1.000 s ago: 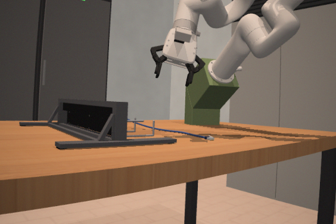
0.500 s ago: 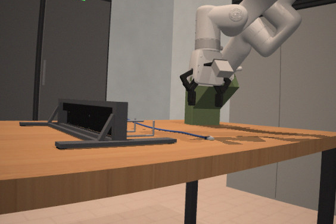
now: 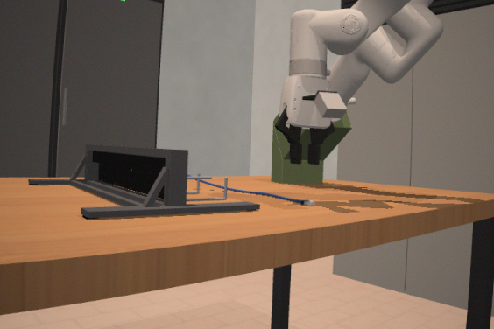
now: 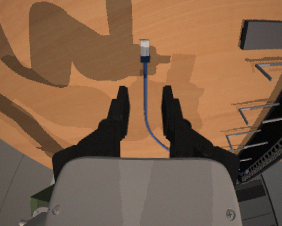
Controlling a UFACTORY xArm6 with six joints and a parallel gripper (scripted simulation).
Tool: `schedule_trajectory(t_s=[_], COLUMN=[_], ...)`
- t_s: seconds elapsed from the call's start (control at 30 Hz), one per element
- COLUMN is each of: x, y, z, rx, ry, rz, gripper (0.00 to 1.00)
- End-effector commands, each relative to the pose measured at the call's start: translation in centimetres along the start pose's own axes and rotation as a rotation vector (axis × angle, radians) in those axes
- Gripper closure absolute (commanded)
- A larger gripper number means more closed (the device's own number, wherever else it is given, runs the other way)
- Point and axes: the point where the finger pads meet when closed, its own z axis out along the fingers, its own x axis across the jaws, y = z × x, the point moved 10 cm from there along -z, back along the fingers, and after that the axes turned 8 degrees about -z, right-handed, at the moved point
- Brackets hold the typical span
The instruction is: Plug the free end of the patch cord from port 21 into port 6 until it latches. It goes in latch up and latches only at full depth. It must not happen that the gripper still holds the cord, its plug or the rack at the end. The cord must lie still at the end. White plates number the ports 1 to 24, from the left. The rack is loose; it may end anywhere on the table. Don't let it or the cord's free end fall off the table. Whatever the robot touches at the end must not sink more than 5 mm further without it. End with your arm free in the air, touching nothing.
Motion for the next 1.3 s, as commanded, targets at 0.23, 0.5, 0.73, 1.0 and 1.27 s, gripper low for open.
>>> schedule_trajectory(t_s=[0.23,0.5,0.73,1.0,1.27], x=[0.04,0.04,0.05,0.14,1.04], y=[-0.05,-0.04,-0.04,0.0,0.57], z=[-0.04,-0.04,-0.04,-0.13,-1.03], rx=[0.0,0.0,0.0,0.012,0.118], ry=[0.002,0.002,0.002,0.016,0.148], rz=[-0.001,-0.001,-0.001,0.022,0.236], gripper=[1.0,1.0,1.0,1.0,1.0])
